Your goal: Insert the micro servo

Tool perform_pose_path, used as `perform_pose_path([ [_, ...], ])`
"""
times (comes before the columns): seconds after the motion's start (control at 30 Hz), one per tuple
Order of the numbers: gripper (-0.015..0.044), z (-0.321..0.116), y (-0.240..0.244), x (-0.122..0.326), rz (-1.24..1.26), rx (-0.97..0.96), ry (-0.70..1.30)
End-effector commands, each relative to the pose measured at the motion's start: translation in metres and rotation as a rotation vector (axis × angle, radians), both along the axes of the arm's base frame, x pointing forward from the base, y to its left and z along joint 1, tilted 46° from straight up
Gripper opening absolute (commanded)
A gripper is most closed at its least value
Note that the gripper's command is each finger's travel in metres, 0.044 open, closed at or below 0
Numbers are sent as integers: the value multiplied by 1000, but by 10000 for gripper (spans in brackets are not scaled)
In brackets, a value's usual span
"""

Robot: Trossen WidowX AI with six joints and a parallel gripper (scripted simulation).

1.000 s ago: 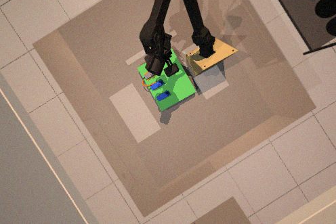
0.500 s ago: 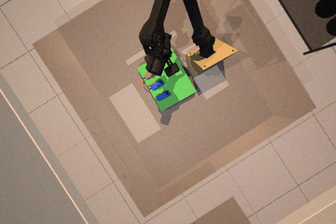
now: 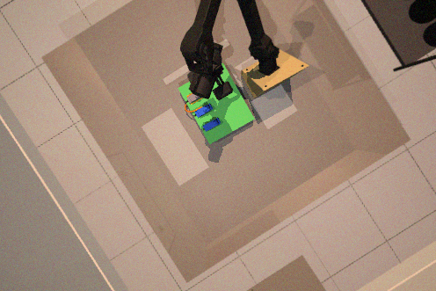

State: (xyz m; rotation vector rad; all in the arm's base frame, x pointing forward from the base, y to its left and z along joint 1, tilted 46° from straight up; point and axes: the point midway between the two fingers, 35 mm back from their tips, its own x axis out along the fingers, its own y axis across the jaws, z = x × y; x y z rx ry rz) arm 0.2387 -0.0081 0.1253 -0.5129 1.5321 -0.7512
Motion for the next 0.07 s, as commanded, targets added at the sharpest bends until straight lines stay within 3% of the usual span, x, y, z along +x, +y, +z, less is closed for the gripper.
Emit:
perform_pose_path([
  [0.0,440,0,0,0,-5,0,1],
  [0.03,440,0,0,0,-5,0,1],
])
